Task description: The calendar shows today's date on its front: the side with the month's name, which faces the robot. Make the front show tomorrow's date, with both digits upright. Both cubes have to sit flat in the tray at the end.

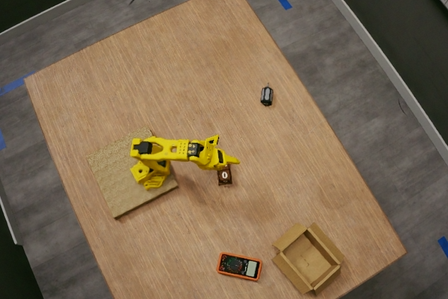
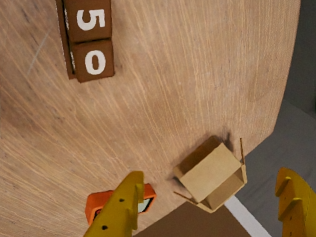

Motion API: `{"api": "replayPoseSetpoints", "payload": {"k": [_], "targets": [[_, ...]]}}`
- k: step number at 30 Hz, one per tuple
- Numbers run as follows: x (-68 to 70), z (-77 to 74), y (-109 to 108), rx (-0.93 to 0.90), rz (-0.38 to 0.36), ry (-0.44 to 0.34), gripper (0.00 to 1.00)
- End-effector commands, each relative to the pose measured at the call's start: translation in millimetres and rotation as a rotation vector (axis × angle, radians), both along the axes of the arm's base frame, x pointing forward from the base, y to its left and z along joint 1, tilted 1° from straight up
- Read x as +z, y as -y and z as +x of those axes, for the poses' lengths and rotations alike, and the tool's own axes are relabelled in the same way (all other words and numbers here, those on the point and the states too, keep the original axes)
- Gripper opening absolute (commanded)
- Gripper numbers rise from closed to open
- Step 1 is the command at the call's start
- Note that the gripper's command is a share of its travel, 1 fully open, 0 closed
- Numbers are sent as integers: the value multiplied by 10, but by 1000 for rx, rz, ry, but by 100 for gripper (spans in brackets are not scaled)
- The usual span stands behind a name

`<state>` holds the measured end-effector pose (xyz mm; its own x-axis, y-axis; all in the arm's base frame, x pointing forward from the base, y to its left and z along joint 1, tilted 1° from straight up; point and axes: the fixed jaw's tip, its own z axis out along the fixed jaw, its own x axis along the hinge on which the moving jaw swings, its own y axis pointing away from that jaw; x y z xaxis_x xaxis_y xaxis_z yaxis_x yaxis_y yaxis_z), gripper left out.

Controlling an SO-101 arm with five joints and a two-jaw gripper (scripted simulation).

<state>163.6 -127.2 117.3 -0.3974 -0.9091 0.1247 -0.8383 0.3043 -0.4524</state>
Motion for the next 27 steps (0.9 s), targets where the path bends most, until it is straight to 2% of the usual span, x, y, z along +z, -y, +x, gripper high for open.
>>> {"api": "replayPoseSetpoints", "payload": {"k": [1, 8, 12, 16, 21, 23, 27], "targets": [[-4, -11, 16, -29, 16, -3, 35], [-7, -11, 16, -30, 18, -4, 35], [-55, -12, 15, -30, 34, -26, 35], [-189, -21, 9, -30, 80, -87, 35], [-441, -59, -21, -31, 167, -203, 35], [-441, -59, -21, -31, 167, -203, 35], [-641, -111, -62, -32, 238, -298, 35]]}}
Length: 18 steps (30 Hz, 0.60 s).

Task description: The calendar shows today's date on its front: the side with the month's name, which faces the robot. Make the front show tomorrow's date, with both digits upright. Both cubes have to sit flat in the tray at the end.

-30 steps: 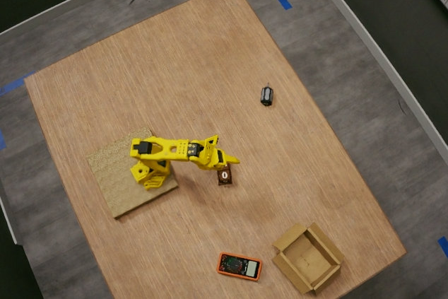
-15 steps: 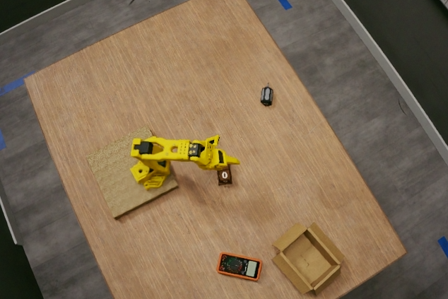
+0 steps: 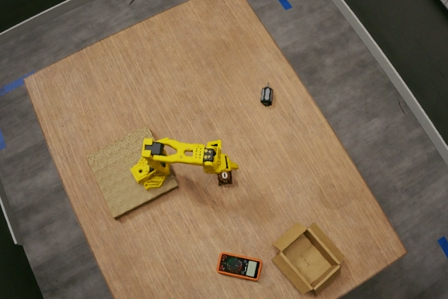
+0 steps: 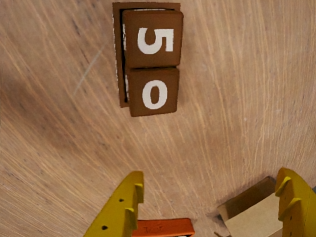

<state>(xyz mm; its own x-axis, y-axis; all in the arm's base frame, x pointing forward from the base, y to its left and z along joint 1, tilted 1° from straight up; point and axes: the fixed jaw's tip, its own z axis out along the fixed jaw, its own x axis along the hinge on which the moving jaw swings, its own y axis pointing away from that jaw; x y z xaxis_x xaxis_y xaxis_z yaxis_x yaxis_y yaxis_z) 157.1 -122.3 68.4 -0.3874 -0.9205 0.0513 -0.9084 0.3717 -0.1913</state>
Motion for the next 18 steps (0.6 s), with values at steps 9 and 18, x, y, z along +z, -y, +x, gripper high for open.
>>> {"api": "replayPoseSetpoints", "payload": {"k": [9, 18], "targets": [[-358, -124, -74, -21, 137, -175, 35], [-360, -125, -74, -21, 138, -176, 35]]}}
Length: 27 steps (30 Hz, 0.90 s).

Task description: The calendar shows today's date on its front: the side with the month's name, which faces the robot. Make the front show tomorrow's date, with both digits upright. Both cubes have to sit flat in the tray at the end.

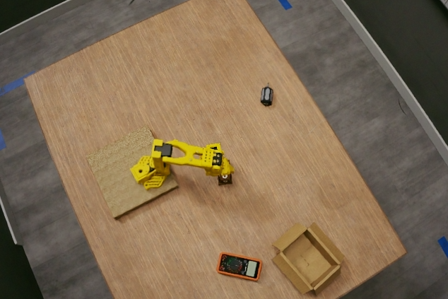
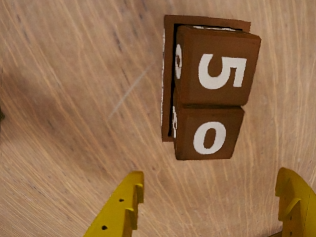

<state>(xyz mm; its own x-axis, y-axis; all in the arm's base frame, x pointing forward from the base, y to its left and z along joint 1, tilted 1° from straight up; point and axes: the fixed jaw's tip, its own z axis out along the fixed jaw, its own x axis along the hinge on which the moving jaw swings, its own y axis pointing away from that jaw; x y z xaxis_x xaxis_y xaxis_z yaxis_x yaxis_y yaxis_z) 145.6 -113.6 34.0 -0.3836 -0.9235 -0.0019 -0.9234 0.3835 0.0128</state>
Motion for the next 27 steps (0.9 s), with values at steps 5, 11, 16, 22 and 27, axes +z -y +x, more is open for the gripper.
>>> {"api": "replayPoseSetpoints", "payload": {"k": [5, 11, 16, 22, 27], "targets": [[-17, -10, 12, -21, 8, -8, 35], [-17, -10, 12, -21, 8, -8, 35], [-35, 24, 35, -44, 6, -7, 35], [-35, 24, 35, -44, 6, -7, 35], [-35, 24, 35, -44, 6, -7, 35]]}}
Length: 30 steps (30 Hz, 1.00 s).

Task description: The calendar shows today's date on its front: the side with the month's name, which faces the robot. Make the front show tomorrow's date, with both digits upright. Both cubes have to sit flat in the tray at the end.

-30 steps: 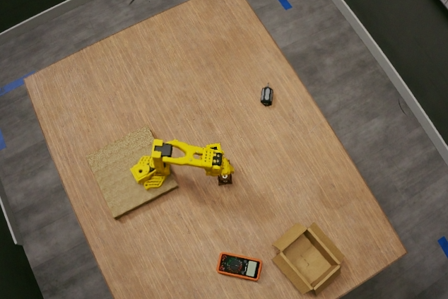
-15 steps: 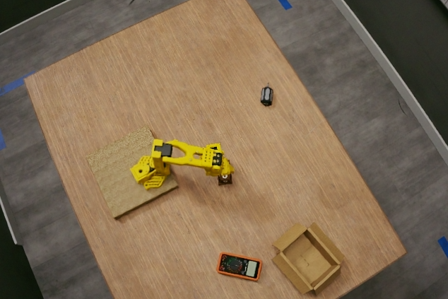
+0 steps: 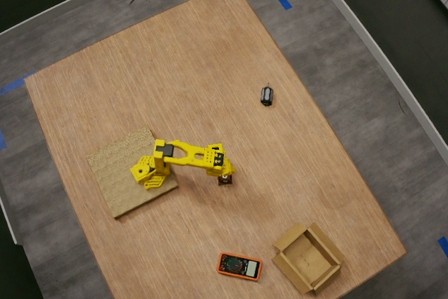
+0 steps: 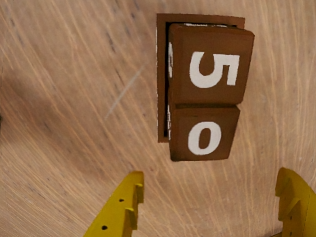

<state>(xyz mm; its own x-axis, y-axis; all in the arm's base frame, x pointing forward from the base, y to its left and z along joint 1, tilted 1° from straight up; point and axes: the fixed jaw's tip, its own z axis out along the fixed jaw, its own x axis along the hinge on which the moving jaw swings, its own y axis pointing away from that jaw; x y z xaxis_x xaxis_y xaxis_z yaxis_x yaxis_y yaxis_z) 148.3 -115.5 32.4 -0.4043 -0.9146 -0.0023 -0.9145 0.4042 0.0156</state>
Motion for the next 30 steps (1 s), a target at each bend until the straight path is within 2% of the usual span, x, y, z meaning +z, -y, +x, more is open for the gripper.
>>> {"api": "replayPoseSetpoints", "payload": {"k": [1, 19, 30], "targets": [[-19, -4, 17, -21, 5, -4, 35], [-105, 1, 22, -21, 5, -4, 35], [-280, 0, 23, -21, 5, -4, 35]]}}
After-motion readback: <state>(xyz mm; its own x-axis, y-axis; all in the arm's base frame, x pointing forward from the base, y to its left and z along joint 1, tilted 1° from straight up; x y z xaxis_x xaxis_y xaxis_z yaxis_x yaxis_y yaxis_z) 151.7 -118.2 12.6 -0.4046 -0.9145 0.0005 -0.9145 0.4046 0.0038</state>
